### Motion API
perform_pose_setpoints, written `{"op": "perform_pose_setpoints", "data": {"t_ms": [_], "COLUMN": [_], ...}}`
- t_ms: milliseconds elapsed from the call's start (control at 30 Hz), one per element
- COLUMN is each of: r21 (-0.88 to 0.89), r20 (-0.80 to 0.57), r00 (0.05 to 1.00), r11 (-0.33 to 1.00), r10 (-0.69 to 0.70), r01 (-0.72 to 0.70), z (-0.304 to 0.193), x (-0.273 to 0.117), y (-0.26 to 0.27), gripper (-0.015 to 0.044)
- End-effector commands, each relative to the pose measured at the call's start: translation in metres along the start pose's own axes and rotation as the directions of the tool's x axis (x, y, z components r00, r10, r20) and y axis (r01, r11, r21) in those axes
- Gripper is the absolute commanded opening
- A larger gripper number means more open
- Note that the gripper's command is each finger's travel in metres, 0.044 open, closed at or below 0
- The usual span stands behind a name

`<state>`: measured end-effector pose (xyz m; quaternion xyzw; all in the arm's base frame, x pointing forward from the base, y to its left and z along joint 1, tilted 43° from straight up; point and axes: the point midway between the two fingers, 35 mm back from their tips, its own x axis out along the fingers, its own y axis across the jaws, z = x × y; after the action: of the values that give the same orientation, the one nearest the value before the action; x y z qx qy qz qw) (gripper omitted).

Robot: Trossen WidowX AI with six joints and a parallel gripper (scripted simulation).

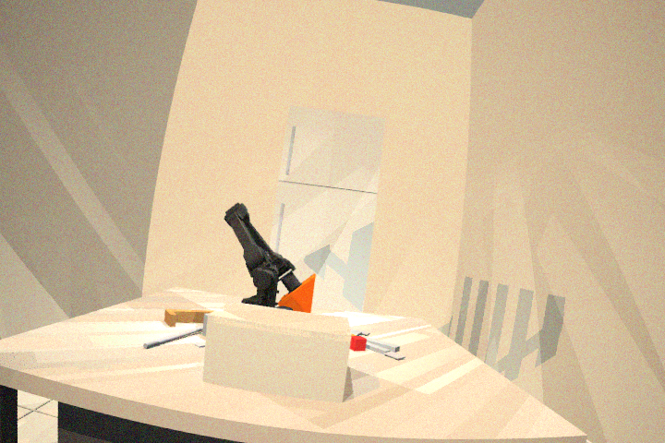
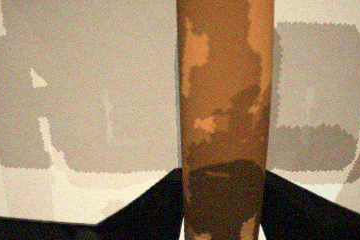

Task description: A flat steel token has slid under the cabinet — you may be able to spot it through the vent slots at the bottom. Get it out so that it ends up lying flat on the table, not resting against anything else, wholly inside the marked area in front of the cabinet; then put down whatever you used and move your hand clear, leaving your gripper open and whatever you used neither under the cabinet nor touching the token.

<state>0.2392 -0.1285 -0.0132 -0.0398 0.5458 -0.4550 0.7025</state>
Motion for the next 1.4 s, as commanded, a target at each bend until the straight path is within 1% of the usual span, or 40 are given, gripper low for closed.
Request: {"op": "perform_pose_setpoints", "data": {"t_ms": [0, 1367], "r21": [0.013, 0.012], "r20": [0.005, 0.005], "r00": [1.000, 1.000], "r11": [1.000, 1.000], "r10": [-0.006, -0.007], "r01": [0.006, 0.007], "z": [0.002, 0.003], "x": [0.000, 0.000], "y": [-0.003, -0.021], "gripper": [0.0000, 0.0000]}}
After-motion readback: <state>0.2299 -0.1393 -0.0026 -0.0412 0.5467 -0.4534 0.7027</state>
